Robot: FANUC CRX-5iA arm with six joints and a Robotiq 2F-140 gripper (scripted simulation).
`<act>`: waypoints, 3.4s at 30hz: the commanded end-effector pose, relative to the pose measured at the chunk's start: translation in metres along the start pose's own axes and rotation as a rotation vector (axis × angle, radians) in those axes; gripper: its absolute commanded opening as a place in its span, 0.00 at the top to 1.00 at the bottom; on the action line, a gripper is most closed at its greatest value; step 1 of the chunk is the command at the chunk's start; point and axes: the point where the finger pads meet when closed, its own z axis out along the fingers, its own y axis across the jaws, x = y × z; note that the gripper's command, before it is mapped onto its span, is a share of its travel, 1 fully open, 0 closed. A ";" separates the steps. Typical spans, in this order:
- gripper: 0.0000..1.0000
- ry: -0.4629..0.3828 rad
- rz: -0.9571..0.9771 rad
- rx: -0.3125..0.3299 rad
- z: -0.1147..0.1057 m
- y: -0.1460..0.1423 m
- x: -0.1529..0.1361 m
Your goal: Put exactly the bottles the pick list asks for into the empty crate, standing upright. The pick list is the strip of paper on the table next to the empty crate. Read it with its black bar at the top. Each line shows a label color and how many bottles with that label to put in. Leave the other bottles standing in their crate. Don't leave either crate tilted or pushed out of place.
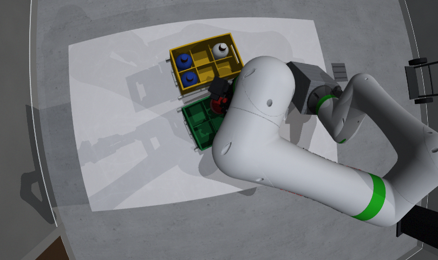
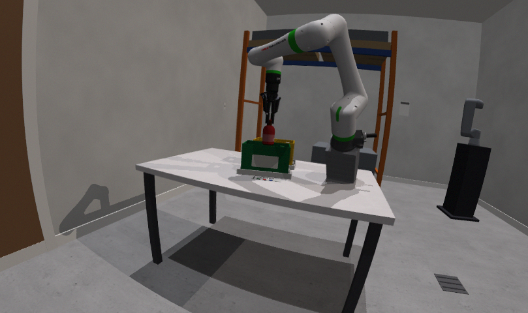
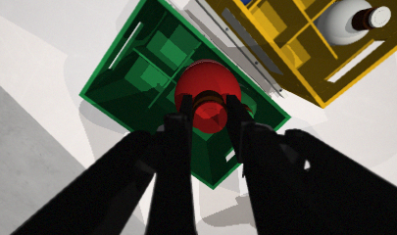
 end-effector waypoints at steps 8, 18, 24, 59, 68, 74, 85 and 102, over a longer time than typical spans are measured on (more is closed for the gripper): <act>0.90 0.001 0.000 0.000 0.007 0.000 0.000; 0.90 0.001 0.000 0.000 0.017 0.000 0.000; 0.90 0.001 0.000 0.000 0.021 0.000 0.000; 0.90 0.001 0.000 0.000 0.052 0.000 0.001; 0.90 0.001 0.000 0.000 0.061 0.000 0.001; 0.90 0.001 0.000 0.000 0.065 0.000 0.001; 0.90 0.001 0.000 0.000 0.076 0.000 0.001; 0.90 0.001 0.000 0.000 0.091 0.000 0.001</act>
